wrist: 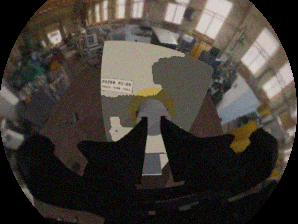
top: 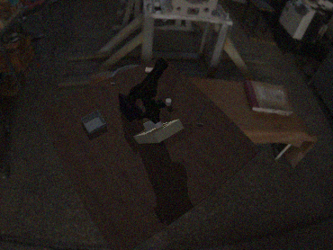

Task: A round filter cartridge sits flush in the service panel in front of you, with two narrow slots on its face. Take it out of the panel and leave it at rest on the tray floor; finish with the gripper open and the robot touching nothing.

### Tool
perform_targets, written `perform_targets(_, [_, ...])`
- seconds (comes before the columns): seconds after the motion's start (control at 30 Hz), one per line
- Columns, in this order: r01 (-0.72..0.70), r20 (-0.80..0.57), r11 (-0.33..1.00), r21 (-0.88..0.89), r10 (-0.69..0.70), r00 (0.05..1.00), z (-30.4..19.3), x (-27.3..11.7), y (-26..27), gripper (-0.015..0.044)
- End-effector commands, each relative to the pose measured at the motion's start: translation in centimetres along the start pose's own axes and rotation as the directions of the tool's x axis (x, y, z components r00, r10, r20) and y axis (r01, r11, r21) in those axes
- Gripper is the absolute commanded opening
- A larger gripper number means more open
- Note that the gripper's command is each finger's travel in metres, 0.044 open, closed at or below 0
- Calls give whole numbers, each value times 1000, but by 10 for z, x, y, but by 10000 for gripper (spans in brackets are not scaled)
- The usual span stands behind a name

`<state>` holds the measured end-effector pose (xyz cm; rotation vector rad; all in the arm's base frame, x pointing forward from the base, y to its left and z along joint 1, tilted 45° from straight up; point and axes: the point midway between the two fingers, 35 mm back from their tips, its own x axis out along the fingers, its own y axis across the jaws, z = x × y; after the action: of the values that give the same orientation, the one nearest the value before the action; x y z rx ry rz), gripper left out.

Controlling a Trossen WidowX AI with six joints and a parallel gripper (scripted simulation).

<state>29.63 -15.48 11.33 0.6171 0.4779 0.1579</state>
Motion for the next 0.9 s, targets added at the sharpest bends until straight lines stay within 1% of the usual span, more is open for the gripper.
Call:
perform_targets(0.0, [14,6,1000,-6,-14,1000,0,-18,-3,0])
perform_targets(0.13, [11,14,1000,-14,-11,1000,0,-36,0,0])
perform_targets(0.2, [10,16,1000,-15,-10,1000,0,-39,0,0])
perform_targets(0.37, [10,16,1000,-15,-10,1000,-5,-39,1,0])
perform_targets(0.87, [10,16,1000,-14,-10,1000,-54,-31,10,0])
